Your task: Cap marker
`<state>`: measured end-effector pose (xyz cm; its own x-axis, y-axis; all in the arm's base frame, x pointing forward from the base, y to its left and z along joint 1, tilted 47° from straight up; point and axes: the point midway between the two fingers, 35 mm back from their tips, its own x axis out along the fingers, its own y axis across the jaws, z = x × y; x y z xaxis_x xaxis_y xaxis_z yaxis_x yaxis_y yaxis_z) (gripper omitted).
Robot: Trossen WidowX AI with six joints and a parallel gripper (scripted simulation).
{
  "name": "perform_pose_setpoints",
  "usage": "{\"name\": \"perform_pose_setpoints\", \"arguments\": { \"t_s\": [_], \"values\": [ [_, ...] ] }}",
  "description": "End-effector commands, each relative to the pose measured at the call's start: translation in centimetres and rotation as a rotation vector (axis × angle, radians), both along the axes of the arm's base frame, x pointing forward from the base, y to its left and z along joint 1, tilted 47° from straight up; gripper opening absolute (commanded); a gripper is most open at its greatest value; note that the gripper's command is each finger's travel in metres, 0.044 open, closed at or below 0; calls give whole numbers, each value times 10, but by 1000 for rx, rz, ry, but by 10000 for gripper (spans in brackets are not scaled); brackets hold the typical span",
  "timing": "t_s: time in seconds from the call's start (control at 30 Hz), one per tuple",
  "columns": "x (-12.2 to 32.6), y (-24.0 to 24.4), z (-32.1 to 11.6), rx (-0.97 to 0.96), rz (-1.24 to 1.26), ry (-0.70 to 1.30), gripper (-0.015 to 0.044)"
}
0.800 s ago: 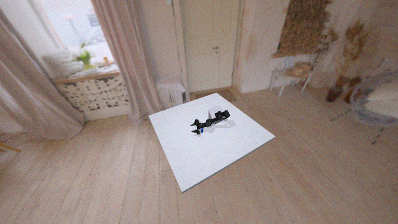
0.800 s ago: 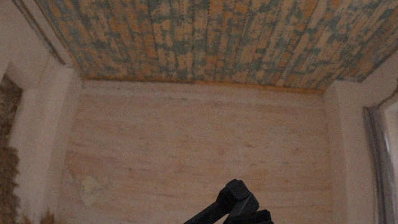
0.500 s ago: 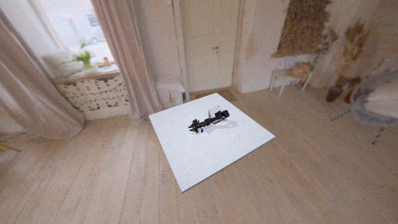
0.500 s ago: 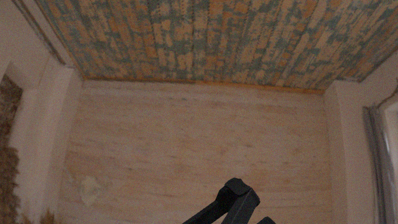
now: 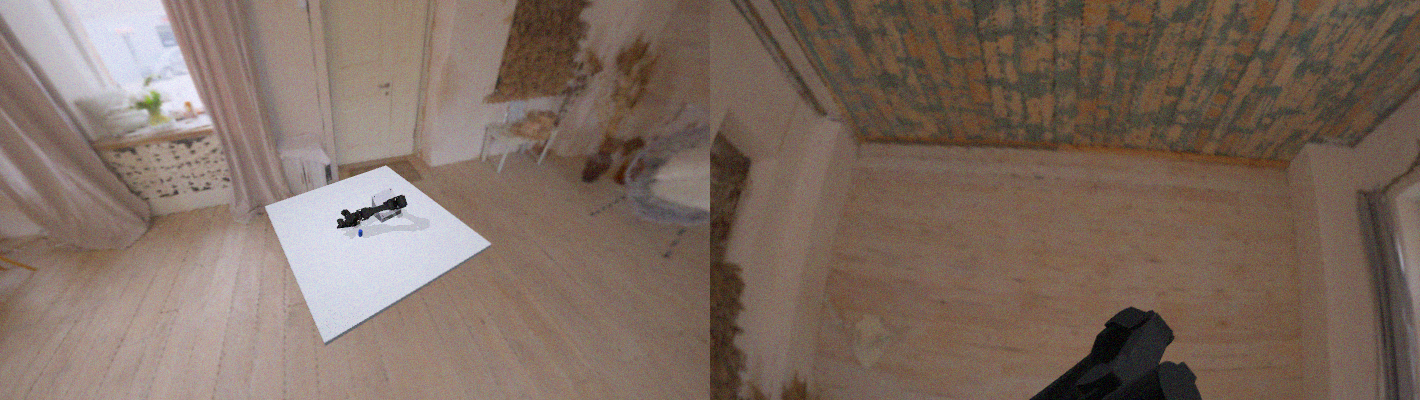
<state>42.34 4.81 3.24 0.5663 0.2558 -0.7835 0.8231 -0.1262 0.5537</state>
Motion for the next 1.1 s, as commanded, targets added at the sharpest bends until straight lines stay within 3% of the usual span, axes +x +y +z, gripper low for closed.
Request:
{"name": "perform_pose_setpoints", "arguments": {
  "t_s": [0.0, 0.37, 0.8, 1.07],
  "values": [
    [-68, -6, 14, 144, 458, 294, 245],
    [-116, 0, 57, 395, 608, 426, 245],
    [-114, 2, 59, 395, 608, 425, 245],
    [-117, 27, 36, 396, 609, 425, 245]
  ]
}}
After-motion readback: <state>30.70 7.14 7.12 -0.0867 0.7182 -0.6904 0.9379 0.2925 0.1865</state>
